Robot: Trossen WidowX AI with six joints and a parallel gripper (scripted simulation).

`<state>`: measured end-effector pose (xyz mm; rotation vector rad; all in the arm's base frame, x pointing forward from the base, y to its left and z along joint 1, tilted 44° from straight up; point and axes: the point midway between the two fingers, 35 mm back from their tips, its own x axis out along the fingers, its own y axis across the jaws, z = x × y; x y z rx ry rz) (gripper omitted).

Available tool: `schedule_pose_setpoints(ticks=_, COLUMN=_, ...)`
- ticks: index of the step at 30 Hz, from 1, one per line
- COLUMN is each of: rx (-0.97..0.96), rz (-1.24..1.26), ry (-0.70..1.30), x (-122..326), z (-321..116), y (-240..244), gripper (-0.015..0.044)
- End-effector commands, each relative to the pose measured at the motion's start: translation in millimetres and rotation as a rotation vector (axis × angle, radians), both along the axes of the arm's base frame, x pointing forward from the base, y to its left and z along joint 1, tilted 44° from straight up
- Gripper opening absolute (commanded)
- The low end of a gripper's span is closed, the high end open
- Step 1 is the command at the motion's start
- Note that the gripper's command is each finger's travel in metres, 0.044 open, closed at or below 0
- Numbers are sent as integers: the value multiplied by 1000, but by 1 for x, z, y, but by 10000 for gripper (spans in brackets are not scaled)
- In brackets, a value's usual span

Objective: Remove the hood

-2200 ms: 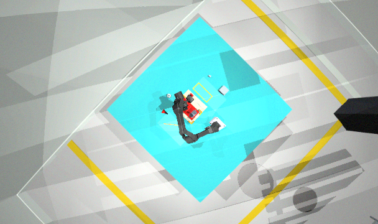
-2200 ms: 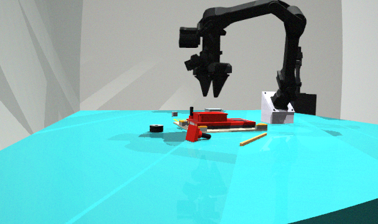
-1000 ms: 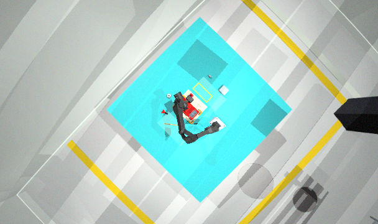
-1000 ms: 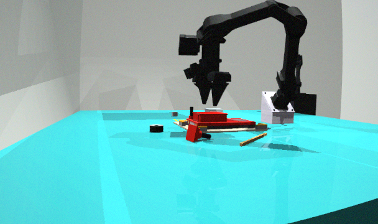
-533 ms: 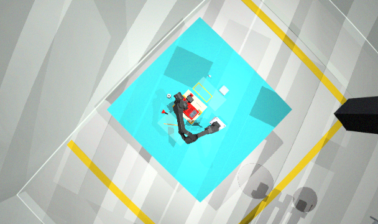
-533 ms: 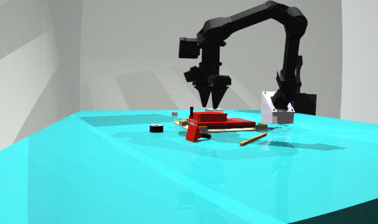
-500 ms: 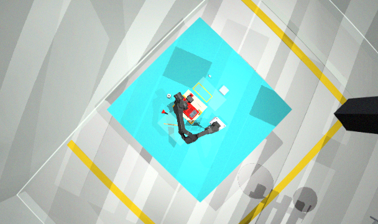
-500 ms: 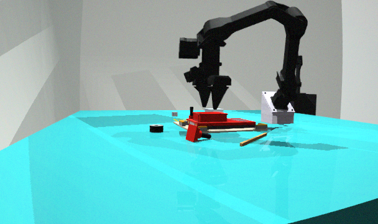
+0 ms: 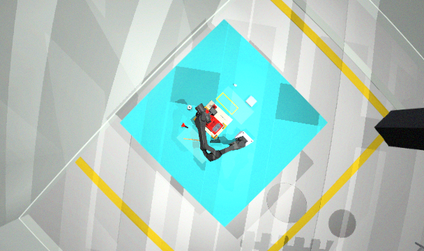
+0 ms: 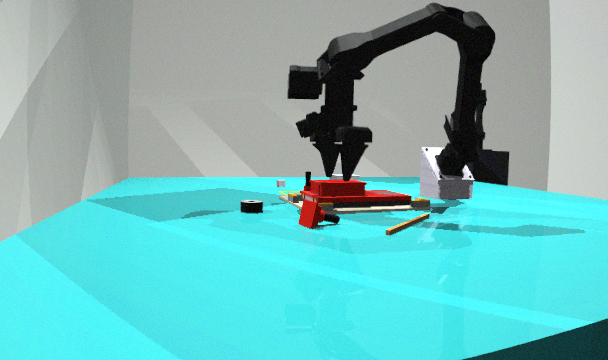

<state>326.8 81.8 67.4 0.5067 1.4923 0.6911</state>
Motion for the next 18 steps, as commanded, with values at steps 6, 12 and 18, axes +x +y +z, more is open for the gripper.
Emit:
schedule_pose_setpoints(ticks=6, rx=3, rz=-3, ry=9, x=-2, z=-4, y=3, gripper=440)
schedule_pose_setpoints(ticks=12, rx=4, rz=-3, ry=9, x=-2, z=-6, y=5, gripper=440)
schedule_pose_setpoints(ticks=18, rx=4, rz=-3, ry=9, x=-2, z=-8, y=7, gripper=440)
